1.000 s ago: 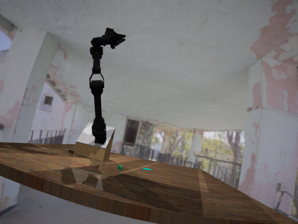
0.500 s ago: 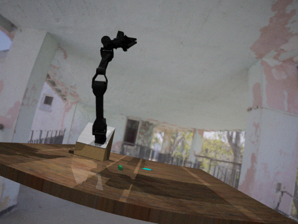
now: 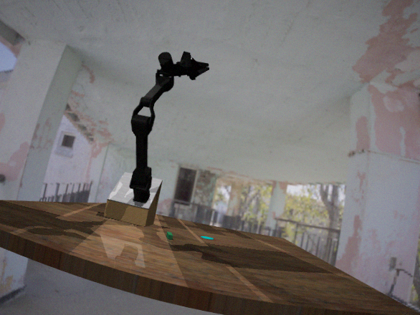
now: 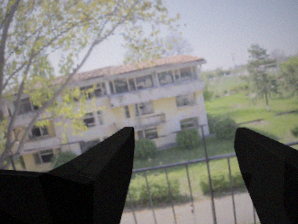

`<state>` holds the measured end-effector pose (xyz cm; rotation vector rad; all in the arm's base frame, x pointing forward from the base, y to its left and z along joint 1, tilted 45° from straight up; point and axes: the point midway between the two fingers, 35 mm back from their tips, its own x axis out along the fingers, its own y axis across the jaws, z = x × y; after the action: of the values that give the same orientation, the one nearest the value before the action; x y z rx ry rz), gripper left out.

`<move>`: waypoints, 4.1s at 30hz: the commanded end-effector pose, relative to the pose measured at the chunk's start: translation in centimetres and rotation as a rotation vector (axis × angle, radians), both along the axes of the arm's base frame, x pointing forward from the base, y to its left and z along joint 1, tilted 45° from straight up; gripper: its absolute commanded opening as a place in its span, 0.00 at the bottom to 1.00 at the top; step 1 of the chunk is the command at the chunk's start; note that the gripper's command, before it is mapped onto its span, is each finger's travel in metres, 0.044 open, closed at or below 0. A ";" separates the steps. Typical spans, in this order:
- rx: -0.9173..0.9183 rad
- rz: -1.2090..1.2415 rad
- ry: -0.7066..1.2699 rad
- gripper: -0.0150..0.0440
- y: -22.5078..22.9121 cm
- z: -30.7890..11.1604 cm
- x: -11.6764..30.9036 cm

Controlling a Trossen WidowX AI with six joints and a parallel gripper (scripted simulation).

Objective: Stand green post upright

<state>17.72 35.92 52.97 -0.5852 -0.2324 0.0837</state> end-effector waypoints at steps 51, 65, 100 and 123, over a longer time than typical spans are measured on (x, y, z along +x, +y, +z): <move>0.334 -0.557 0.442 0.65 -23.3 -21.1 19.4; 0.528 -0.839 0.563 0.65 -32.8 -27.3 17.4; 1.010 -1.651 0.595 0.65 -47.1 -37.4 2.2; 1.003 -1.651 0.588 0.43 -55.3 -45.4 2.0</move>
<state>19.78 -19.37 7.81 0.4016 0.7892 -1.3804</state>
